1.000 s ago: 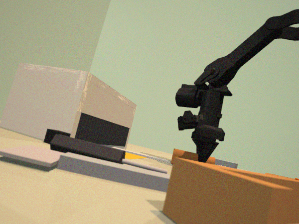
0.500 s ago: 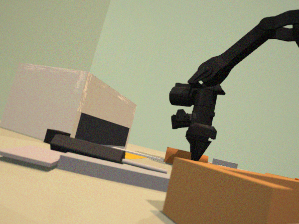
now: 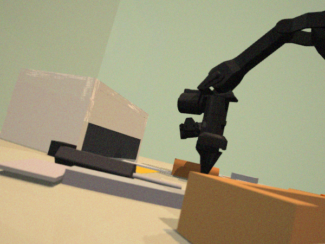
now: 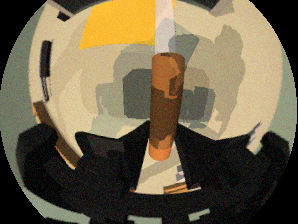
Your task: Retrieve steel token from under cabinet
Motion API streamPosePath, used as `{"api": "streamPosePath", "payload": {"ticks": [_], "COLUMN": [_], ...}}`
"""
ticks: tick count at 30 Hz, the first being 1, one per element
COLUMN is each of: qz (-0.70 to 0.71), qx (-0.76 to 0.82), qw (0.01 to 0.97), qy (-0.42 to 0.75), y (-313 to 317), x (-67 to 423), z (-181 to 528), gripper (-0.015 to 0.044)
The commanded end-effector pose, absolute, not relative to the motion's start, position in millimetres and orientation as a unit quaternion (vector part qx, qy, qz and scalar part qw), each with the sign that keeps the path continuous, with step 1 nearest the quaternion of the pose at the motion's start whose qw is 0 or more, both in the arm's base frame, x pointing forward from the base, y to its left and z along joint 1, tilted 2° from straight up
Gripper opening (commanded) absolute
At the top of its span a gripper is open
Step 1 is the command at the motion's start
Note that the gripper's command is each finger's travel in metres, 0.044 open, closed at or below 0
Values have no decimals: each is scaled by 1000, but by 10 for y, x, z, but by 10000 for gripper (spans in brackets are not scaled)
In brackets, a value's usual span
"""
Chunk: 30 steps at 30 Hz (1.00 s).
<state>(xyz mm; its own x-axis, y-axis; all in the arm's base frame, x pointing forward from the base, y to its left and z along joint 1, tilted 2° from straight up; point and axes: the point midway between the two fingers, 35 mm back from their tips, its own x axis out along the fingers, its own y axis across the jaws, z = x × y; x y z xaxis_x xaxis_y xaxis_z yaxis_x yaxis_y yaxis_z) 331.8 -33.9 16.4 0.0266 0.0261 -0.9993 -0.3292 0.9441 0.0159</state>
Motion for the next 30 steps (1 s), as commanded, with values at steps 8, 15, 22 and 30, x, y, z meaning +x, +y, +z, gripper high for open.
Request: {"api": "streamPosePath", "payload": {"ticks": [8,15,22,30], "qz": [123,123,123,123], "qx": [-110,-110,-110,-110], "qw": [709,709,709,709], "qy": [686,686,686,685], "y": [-300,-276,-253,-227], "x": [3448,3520,3591,3670], "z": [174,179,183,189], "gripper": [0,0,0,0]}}
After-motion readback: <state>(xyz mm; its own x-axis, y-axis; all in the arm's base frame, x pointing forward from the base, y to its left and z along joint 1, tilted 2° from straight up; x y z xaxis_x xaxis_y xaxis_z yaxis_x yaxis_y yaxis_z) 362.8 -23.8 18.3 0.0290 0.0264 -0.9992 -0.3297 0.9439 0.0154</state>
